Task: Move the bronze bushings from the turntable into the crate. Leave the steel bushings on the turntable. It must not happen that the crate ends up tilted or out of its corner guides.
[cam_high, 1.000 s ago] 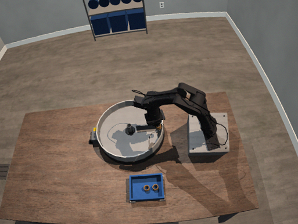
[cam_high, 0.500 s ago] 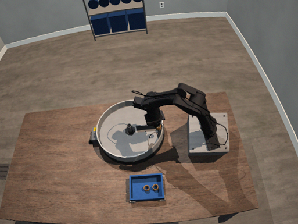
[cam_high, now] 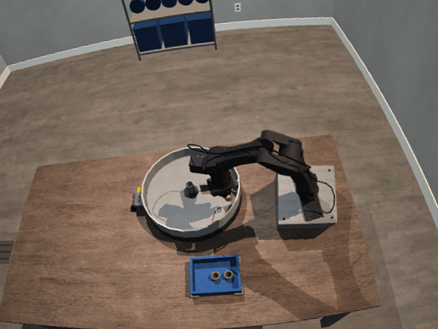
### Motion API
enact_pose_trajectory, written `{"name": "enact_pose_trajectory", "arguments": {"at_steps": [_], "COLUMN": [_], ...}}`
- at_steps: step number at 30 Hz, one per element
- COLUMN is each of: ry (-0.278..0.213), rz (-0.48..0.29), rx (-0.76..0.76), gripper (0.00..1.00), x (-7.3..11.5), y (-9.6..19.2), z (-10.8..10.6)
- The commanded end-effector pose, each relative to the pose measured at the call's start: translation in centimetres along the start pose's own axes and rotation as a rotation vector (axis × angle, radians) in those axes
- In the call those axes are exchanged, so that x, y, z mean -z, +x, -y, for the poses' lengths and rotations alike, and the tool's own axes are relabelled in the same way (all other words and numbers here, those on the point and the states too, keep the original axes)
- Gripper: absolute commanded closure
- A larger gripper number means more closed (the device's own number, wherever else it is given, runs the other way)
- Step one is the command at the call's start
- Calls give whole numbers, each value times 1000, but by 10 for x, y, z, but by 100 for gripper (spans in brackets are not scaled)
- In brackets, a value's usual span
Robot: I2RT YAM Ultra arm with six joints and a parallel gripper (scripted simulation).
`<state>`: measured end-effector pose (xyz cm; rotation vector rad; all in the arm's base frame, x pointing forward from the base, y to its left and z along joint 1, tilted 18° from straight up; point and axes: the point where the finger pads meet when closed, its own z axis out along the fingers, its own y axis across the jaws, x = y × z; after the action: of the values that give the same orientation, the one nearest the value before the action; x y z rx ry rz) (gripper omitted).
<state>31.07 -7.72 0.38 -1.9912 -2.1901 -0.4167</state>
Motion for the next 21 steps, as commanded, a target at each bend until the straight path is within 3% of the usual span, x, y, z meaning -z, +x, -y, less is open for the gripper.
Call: {"name": "enact_pose_trajectory", "arguments": {"at_steps": [1,5,8,19,21], "ry": [-36,-32,-1,-5,-5], "rz": [16,25,12,12,12], "rx": [-25,-25,-36,-36,-36], "gripper": [100,100,100,100,100], "x": [16,16,5,5,5], "y": [18,29,48,136,136], "z": [-23,-31,-43,-110,-110]}}
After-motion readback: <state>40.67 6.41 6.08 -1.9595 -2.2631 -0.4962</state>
